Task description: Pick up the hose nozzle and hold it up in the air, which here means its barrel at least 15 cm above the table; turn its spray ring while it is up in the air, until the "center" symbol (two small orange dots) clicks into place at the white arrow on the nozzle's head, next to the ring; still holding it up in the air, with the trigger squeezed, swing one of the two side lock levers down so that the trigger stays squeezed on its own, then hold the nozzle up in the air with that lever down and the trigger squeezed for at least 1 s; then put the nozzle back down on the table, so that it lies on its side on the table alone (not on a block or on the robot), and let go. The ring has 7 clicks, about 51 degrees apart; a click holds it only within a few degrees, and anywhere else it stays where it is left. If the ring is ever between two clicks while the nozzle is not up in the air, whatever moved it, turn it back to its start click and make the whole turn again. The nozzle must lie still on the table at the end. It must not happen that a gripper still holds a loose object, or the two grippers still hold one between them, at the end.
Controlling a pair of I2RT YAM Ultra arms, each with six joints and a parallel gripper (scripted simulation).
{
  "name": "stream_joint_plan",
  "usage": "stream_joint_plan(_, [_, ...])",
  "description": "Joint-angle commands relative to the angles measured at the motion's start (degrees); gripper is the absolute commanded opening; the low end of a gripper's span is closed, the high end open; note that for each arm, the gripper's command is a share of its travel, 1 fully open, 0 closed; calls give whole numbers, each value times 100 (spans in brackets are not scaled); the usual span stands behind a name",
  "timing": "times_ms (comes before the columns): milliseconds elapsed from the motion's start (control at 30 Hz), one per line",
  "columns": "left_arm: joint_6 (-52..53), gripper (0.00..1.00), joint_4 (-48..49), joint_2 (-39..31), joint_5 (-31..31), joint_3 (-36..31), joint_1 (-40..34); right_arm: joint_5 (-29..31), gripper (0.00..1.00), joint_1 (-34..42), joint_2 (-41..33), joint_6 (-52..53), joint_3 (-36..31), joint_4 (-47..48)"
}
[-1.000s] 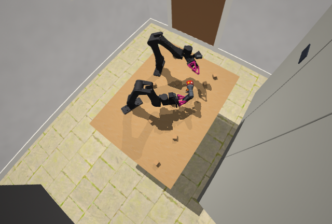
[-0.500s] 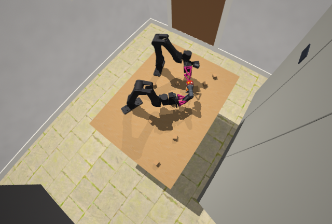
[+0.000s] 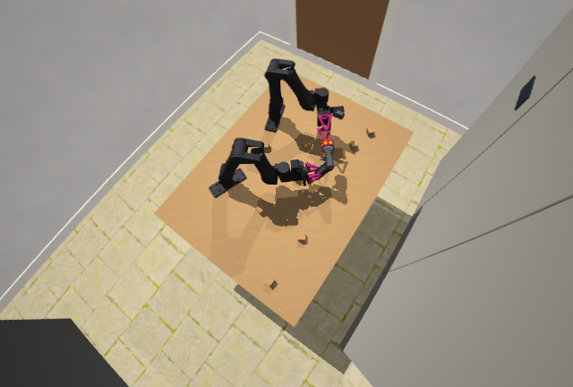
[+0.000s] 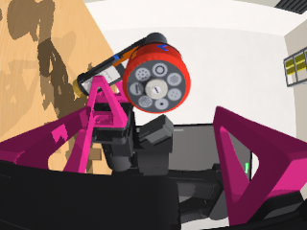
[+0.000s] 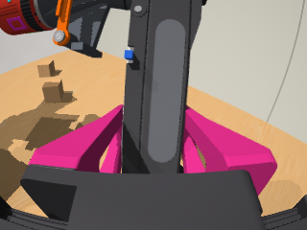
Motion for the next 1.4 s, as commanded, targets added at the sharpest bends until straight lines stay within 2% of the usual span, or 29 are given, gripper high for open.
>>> stream_joint_plan(0, [-90,87,343,-48,-36,11,-12,-23,36,-47,-232,36,-25,352])
stream_joint_plan(67, [-121,87,278,41,-97,224,-113,-23,36,-47,-232,36,-25,352])
stream_joint_plan(1033, [151,87,69,414,-916,632,-950,-23,36,-47,-232,36,-25,352])
stream_joint_plan(1167, [154,87,58,240,-968,686,-1003,-23,36,-47,-232,36,-25,352])
stream_joint_plan(1200, [170,87,46,475,-997,707,-1033,-23,36,-47,-232,36,-25,352])
stream_joint_plan(1367, [194,87,-13,476,-1133,790,-1176,-23,36,-47,-232,36,-25,352])
